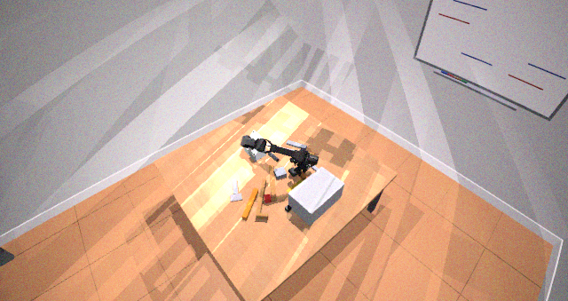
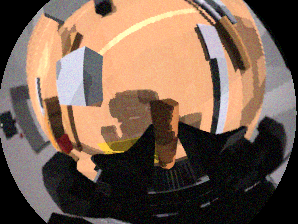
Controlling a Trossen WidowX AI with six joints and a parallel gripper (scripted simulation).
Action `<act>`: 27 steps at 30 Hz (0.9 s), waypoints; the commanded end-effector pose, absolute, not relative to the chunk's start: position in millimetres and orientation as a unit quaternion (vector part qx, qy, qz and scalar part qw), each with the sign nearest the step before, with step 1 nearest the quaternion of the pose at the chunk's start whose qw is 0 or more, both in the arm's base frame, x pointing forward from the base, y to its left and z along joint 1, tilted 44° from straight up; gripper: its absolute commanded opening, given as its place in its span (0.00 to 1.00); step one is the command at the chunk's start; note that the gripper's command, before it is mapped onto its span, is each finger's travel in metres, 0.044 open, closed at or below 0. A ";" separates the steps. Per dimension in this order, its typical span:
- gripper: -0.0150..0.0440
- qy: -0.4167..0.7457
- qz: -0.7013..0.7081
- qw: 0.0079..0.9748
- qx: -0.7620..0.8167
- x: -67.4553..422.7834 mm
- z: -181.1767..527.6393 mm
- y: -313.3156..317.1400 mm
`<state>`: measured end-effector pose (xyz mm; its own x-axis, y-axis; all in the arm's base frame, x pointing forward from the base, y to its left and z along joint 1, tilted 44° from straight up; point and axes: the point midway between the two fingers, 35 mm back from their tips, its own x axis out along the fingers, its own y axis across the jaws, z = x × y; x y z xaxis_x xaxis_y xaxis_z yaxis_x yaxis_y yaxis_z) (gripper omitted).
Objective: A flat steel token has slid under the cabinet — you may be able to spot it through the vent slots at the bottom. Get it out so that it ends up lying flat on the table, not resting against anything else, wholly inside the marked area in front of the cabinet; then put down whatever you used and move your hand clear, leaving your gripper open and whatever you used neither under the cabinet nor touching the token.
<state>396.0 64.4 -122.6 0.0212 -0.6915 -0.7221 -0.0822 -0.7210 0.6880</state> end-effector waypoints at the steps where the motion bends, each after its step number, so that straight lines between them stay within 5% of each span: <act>1: 0.25 -0.286 -0.637 0.238 0.675 401.1 -123.0 65.2; 27: 0.25 -0.287 -0.637 0.239 0.675 404.5 -112.9 50.0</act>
